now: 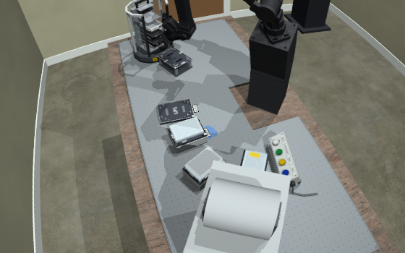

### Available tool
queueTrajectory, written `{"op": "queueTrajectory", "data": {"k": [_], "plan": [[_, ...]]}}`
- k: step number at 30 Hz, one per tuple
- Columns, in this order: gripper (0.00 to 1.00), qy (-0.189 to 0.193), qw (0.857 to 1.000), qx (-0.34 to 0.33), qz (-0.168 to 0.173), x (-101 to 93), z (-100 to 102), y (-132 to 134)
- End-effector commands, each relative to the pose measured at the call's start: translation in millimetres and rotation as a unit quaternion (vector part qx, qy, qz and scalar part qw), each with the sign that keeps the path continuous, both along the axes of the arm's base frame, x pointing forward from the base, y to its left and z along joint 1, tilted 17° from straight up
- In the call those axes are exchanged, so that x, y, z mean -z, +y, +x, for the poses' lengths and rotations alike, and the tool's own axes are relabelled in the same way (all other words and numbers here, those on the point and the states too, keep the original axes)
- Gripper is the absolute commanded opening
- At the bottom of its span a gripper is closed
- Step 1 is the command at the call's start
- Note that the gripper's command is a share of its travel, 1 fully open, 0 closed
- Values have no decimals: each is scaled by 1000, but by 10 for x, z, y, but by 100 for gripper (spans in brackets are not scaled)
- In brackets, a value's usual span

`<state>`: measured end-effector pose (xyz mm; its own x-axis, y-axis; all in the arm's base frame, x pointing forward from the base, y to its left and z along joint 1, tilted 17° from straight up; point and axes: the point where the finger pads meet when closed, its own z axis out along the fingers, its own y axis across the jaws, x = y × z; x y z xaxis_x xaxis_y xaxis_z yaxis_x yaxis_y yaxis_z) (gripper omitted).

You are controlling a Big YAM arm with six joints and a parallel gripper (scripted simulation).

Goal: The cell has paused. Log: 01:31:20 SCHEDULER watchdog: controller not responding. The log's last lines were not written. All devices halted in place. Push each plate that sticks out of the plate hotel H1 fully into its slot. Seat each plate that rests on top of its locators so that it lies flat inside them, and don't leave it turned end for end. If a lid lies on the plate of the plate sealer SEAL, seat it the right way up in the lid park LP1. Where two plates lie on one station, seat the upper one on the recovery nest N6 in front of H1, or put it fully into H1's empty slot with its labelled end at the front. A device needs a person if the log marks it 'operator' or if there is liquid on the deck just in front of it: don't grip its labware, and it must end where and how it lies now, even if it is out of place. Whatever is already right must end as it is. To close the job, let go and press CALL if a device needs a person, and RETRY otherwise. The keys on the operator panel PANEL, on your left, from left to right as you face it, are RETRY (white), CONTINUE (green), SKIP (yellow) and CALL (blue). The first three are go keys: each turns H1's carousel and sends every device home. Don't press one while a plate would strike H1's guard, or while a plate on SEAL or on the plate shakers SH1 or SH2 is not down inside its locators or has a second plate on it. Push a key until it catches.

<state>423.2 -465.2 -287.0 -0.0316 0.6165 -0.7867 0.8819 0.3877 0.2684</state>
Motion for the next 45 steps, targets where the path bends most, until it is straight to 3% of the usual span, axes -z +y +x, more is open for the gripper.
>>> {"op": "queueTrajectory", "data": {"k": [1, 5, 11, 22, 45], "plan": [[0, -13, 1000, -4, -6, -107, 81, 92], [0, -17, 1000, -4, -10, -185, 87, 119], [0, -12, 1000, -4, -5, -107, 17, 218], [0, -16, 1000, -4, -9, -187, -31, 353], [0, -13, 1000, -4, -5, -167, -194, 661]]}}
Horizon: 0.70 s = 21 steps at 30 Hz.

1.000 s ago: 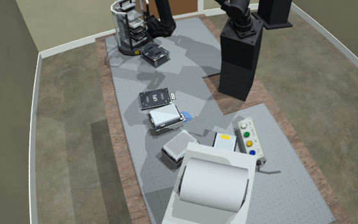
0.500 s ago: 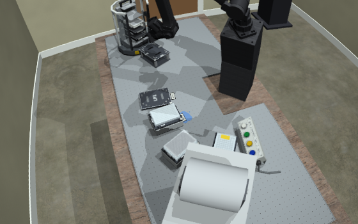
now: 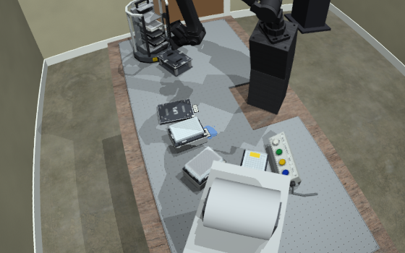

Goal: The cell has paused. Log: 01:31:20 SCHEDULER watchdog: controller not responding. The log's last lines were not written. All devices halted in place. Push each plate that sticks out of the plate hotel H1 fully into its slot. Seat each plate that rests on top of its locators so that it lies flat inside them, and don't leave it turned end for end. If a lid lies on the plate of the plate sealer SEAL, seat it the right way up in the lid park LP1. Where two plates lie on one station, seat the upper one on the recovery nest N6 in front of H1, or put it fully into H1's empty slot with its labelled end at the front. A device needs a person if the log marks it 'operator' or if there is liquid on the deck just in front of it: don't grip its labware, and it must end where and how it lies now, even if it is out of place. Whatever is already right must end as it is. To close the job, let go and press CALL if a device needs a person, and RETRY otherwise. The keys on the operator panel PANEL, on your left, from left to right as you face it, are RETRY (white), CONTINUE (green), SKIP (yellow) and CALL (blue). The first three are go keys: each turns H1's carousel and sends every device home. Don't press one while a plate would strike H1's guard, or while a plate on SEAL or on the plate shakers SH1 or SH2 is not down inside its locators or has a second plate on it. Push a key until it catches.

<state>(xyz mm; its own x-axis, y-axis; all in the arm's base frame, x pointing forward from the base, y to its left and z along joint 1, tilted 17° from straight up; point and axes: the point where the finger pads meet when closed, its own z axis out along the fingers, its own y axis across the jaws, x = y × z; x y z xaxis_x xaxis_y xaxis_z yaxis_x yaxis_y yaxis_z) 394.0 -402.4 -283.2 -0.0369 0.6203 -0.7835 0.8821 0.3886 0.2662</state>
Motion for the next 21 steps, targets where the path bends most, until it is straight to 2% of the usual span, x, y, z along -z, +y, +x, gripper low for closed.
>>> {"op": "queueTrajectory", "data": {"k": [1, 14, 17, 21], "plan": [[0, -16, 1000, -2, -8, -135, 92, 46], [0, -15, 1000, -2, -7, -136, -9, 241], [0, -11, 1000, -1, -3, -180, -16, 206], [0, -2, 1000, 5, -3, -261, -139, 106]]}}
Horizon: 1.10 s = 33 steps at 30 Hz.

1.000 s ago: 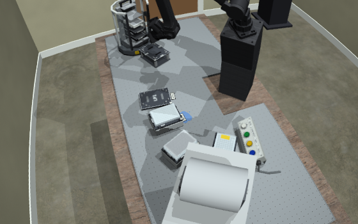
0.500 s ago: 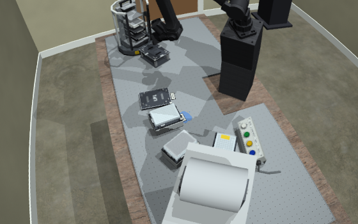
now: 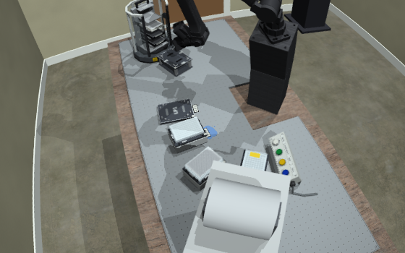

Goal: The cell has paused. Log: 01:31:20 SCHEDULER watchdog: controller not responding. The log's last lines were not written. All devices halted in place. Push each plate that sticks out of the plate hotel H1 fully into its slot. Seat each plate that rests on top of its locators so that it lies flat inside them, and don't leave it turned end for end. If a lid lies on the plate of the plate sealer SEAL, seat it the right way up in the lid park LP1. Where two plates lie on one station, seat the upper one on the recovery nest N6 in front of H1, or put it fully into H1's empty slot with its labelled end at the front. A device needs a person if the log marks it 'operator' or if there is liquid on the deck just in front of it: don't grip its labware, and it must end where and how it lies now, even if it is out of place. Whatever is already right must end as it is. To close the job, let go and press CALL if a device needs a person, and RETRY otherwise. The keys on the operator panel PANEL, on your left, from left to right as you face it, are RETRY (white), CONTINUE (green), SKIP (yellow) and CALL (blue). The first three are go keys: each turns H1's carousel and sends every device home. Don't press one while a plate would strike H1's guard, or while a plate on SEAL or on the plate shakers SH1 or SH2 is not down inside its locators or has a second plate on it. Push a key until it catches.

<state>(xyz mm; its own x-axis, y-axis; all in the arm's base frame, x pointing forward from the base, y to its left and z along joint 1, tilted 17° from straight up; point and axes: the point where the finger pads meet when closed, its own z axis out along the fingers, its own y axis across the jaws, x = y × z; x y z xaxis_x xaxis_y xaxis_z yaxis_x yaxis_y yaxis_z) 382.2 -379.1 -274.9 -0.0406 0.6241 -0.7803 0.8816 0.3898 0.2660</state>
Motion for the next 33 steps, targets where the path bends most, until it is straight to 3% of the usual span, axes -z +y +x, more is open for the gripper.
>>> {"op": "queueTrajectory", "data": {"k": [1, 10, 12, 13, 14, 27, 30, 31, 33], "plan": [[0, -2, 1000, 5, -7, -203, -27, -133], [0, -2, 1000, 5, -7, -432, -82, -176], [0, -2, 1000, 5, -7, -432, -82, -176], [0, 10, 1000, 2, 4, -293, -152, -80], [0, -2, 1000, 5, -7, -483, -89, -181], [0, -2, 1000, 5, -7, -814, -171, -249], [0, 5, 1000, 3, 0, -738, -202, -189], [0, -2, 1000, 5, -7, -865, -183, -258], [0, -2, 1000, 5, -7, -916, -195, -268]]}}
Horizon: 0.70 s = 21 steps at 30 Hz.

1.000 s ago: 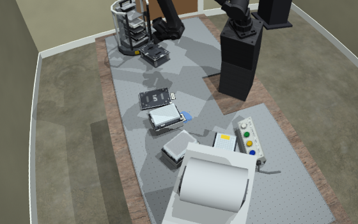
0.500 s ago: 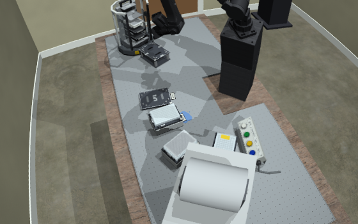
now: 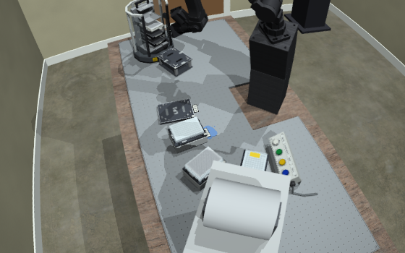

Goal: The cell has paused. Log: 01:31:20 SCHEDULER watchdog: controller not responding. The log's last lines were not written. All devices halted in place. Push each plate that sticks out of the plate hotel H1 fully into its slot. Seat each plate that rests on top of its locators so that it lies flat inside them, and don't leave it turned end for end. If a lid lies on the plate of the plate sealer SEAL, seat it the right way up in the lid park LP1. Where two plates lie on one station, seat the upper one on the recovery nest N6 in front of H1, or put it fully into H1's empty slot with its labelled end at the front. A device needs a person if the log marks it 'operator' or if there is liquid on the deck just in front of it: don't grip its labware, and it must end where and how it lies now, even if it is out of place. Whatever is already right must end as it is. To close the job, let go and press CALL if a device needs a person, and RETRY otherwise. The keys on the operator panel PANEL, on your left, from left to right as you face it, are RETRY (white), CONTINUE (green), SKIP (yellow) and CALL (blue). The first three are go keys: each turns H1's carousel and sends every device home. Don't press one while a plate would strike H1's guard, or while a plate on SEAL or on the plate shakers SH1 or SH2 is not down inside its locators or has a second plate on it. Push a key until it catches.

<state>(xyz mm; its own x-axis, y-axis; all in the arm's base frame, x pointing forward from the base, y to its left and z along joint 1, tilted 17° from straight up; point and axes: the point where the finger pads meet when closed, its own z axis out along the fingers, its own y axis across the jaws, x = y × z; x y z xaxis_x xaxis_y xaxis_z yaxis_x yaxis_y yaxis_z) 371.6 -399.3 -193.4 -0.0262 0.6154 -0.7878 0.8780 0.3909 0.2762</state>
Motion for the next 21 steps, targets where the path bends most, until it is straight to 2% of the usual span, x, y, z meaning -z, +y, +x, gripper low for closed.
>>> {"op": "queueTrajectory", "data": {"k": [1, 11, 14, 21], "plan": [[0, 6, 1000, 4, -2, -126, -95, -70], [0, 6, 1000, 4, -2, -381, -154, -118], [0, 9, 1000, 2, 1, -363, -158, -90], [0, 6, 1000, 4, -2, -584, -201, -157]]}}
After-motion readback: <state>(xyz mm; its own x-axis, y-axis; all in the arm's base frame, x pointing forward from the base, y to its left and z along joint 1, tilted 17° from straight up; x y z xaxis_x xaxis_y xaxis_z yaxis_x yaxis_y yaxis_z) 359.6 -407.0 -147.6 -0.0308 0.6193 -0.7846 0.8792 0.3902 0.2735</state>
